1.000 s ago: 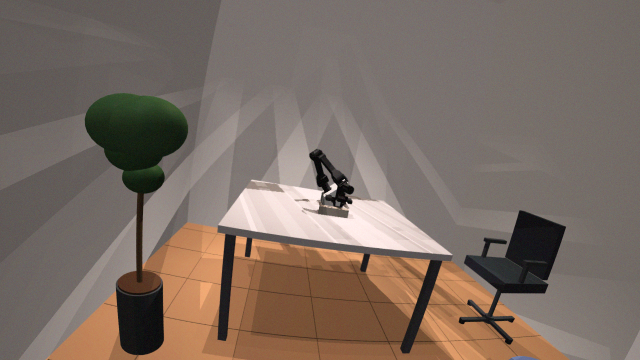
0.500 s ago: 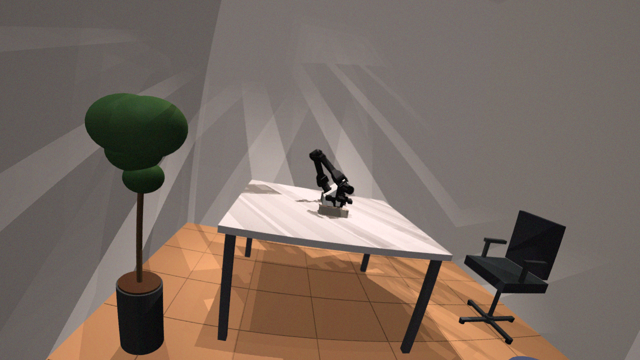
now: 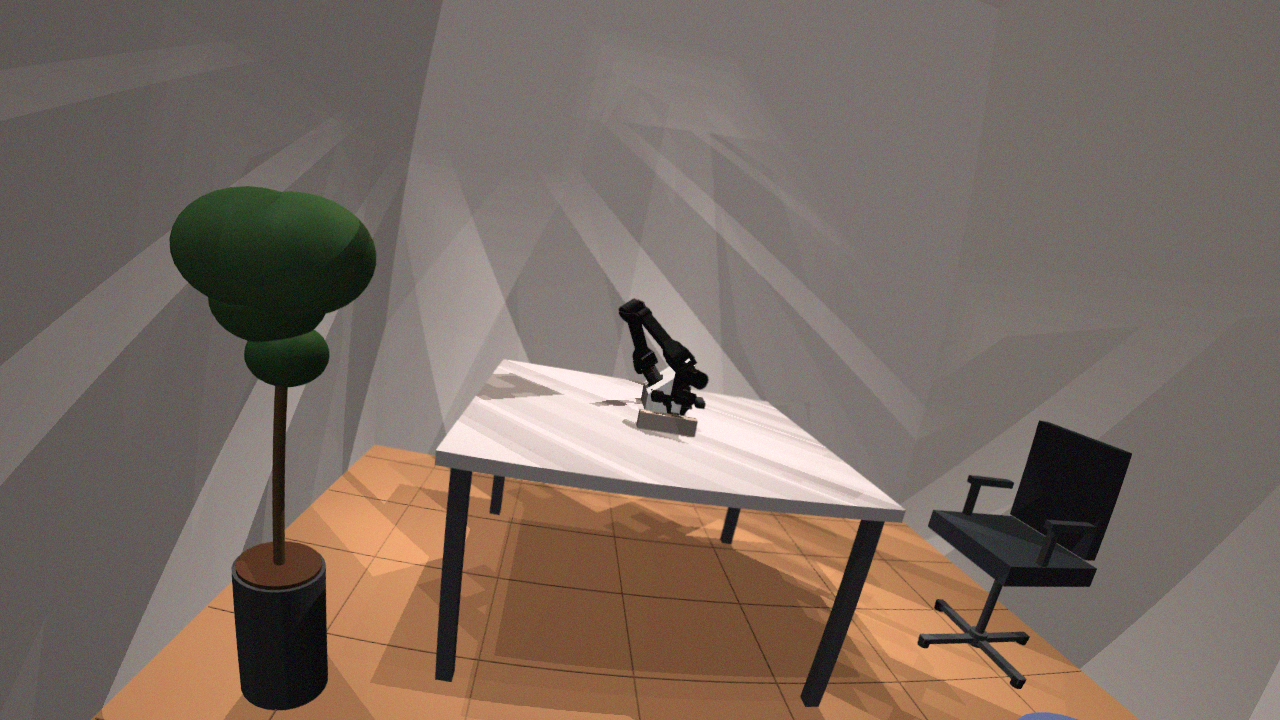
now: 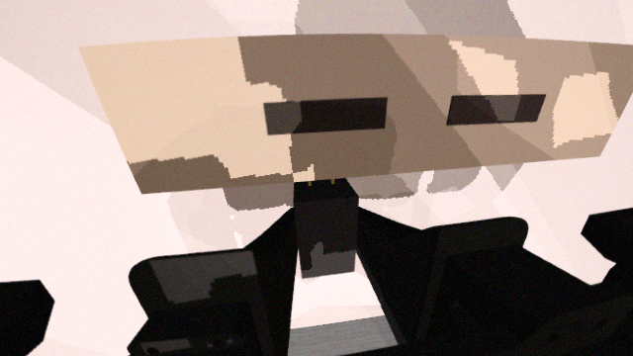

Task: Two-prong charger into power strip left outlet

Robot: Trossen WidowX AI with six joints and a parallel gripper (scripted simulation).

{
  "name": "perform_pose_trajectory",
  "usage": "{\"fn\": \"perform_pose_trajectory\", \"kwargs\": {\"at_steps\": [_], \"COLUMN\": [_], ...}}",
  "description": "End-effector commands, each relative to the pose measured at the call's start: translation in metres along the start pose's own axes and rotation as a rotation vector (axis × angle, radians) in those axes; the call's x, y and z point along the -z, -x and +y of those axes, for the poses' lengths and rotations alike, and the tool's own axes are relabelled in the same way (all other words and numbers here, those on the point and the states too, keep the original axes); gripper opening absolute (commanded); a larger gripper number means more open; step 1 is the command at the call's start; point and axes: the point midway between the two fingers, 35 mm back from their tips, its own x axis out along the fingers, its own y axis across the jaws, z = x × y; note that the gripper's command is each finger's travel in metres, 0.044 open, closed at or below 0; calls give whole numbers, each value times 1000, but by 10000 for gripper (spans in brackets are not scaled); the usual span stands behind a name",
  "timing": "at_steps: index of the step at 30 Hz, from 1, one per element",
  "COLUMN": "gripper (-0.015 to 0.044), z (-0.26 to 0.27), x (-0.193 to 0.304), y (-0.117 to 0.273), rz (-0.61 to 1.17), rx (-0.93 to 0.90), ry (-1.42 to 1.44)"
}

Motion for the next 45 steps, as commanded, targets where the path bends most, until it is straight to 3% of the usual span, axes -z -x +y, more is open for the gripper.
{"fn": "perform_pose_trajectory", "kwargs": {"at_steps": [1,45], "gripper": [0,0], "z": [-1,-1], "x": [-2,-17], "y": [1,2], "rz": [-3,-4], "rx": [5,5], "ry": [5,5]}}
